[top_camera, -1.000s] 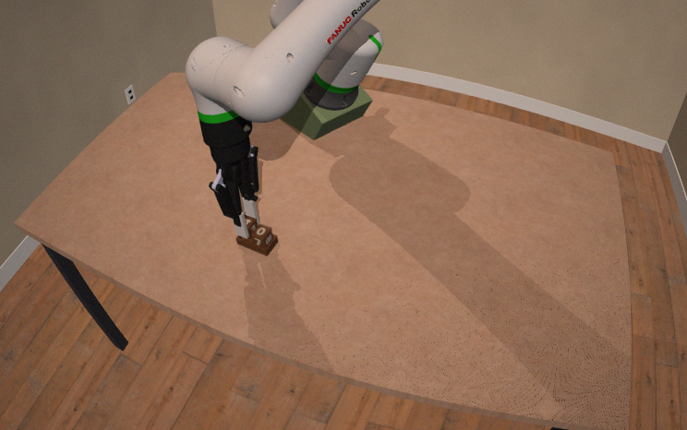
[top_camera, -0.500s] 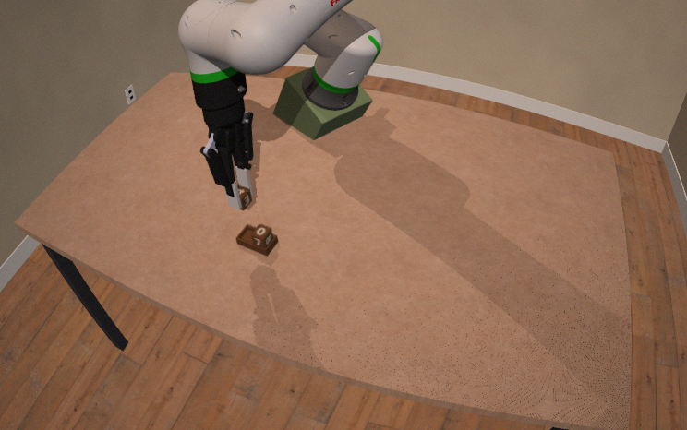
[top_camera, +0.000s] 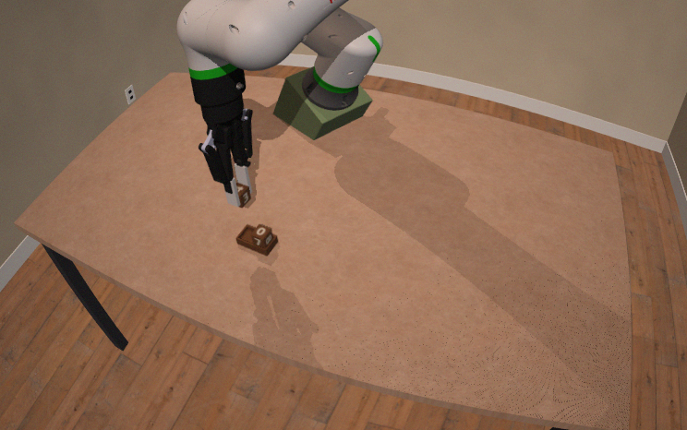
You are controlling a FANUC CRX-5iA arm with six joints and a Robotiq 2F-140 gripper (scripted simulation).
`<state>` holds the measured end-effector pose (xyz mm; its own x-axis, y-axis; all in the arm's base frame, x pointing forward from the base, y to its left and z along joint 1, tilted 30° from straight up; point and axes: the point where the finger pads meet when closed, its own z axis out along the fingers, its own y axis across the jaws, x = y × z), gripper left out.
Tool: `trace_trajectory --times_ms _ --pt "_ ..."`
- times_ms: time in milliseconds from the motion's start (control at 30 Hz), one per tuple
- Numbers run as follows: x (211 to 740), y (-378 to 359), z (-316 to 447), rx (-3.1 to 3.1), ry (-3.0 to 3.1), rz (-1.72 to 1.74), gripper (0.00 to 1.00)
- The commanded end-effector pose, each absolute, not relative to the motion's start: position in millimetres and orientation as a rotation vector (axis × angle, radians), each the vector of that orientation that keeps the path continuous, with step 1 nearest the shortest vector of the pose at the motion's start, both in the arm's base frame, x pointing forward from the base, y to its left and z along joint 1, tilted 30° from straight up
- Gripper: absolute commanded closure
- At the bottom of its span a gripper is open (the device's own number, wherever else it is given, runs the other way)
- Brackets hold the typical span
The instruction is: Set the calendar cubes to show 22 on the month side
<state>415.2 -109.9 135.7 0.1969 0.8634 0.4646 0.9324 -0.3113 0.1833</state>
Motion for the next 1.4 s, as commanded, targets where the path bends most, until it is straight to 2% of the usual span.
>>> trace_trajectory --times_ms 0,667,1367 --pt "415 -117 132 -2.412 -1.572 -0.725 0.83" --pt "410 -151 110 -2.679 -0.660 -0.573 0.83" --pt "402 -184 87 -2.659 0.263 -0.376 0.83"
